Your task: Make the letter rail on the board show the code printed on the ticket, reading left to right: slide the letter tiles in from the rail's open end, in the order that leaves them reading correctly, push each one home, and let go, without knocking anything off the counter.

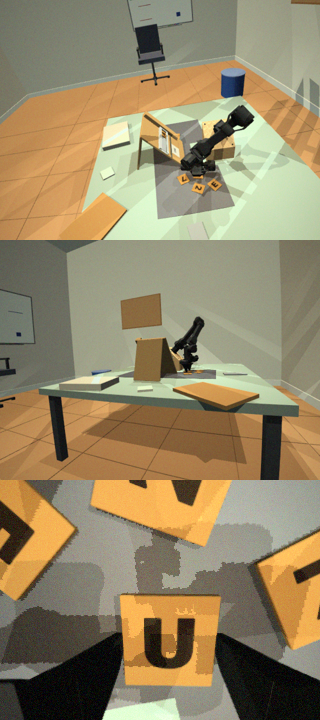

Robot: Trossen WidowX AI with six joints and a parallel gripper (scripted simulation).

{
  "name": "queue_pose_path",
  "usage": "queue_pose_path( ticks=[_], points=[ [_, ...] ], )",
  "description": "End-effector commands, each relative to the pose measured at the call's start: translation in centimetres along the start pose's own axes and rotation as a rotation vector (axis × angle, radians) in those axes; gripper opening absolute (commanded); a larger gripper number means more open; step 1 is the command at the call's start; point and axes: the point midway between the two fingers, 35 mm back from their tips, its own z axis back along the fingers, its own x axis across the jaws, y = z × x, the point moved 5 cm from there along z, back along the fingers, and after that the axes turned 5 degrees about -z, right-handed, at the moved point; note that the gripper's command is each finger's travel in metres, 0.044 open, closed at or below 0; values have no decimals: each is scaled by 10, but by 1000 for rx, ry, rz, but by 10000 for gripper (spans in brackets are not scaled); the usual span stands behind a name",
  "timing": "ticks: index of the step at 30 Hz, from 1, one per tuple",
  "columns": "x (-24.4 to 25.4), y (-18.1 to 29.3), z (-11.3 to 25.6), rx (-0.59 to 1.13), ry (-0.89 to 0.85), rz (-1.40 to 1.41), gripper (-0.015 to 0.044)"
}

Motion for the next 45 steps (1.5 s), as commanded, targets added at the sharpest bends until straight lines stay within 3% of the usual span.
queue_pose_path(
  ticks=[1,45],
  points=[
    [0,0,3,-5,-1,8,0],
    [-3,8,22,-4,0,9,0]
  ],
)
